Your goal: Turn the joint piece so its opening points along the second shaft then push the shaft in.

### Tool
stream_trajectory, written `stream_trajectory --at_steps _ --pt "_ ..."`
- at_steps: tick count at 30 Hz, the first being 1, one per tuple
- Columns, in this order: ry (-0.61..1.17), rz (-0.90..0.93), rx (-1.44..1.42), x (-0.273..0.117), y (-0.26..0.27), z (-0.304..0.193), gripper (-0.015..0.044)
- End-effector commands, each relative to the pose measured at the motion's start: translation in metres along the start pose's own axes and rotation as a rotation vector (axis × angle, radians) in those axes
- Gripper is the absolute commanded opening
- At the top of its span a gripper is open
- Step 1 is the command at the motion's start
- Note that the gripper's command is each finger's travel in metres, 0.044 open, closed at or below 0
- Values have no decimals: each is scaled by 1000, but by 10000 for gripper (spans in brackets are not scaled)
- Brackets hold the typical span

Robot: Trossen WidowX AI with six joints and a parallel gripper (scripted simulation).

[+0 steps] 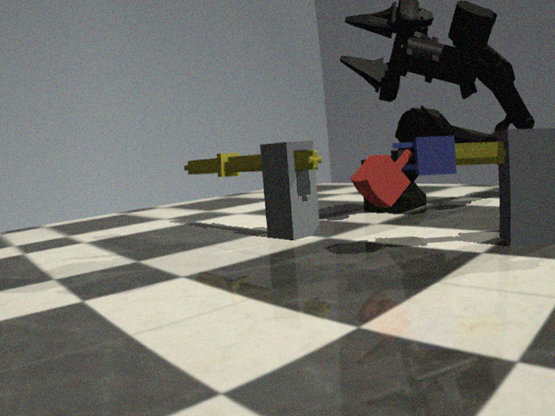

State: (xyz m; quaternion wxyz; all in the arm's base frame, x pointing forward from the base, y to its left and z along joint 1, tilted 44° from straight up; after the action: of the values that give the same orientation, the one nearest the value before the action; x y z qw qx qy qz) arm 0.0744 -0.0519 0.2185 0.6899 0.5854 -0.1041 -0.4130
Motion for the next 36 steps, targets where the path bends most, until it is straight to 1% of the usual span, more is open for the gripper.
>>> stream_trajectory --at_steps 1,2,5,18,36 --pt "0 0 0 0 0 0 426" --pt "0 0 0 0 0 0 440" --pt "25 -18 -41 0 4 -1 440" --pt "266 -158 -344 5 39 -12 440" --pt "707 -296 -727 28 88 -41 440"
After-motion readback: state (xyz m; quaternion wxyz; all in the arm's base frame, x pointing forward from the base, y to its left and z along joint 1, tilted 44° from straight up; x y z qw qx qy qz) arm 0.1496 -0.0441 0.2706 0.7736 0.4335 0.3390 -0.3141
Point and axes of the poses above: the point midway between the two fingers, 35 mm back from their tips, its own x axis out along the fingers, its own y axis across the jaws, z = x × y, the point moved 9 cm from there along -x, back along the fingers, and after that the axes turned 10 degrees about x, right-handed, at the moved point
